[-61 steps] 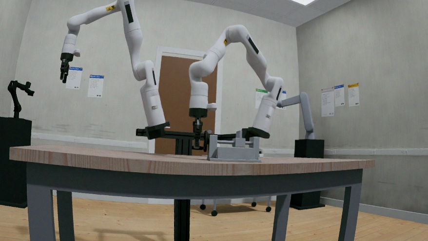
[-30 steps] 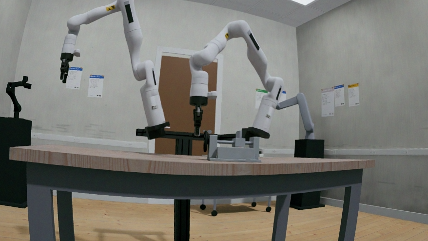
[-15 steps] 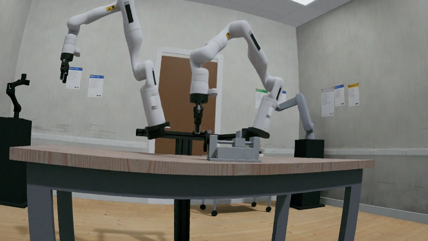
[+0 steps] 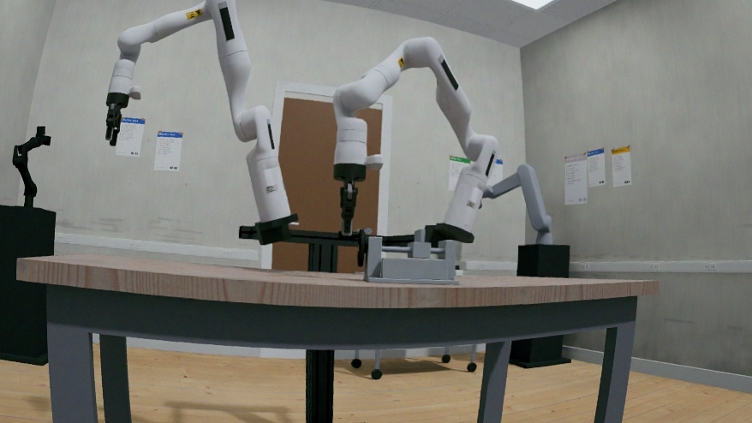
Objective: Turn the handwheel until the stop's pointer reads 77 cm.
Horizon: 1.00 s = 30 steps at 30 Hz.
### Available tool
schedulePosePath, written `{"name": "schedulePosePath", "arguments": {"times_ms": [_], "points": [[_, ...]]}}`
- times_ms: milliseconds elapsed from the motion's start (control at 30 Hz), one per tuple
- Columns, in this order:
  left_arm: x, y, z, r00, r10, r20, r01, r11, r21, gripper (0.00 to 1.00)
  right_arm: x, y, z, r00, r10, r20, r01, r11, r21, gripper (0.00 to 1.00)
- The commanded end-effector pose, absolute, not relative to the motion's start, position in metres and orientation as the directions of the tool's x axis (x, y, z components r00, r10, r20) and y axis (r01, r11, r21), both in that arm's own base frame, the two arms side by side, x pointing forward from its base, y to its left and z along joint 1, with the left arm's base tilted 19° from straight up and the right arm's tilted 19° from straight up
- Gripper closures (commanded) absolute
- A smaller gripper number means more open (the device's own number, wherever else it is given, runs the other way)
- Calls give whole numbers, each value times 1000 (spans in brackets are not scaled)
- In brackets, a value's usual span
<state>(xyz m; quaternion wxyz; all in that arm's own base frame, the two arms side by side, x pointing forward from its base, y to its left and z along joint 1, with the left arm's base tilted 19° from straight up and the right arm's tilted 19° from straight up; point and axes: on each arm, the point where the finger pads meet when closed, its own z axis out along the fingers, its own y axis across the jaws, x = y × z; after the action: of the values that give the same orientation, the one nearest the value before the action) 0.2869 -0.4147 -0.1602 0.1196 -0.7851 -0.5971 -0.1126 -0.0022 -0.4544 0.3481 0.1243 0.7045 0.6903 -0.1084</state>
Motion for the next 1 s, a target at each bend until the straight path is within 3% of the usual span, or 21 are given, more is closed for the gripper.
{"name": "schedulePosePath", "arguments": {"times_ms": [0,967], "points": [[293,-415,-162,266,909,320,963,-264,-51,842,-4,-453,348,11,947,-320,1000,-6,18,2],[307,-412,-190,267,911,313,963,-266,-47,842,-4,-453,348,11,947,-320,1000,-6,18,2]]}}
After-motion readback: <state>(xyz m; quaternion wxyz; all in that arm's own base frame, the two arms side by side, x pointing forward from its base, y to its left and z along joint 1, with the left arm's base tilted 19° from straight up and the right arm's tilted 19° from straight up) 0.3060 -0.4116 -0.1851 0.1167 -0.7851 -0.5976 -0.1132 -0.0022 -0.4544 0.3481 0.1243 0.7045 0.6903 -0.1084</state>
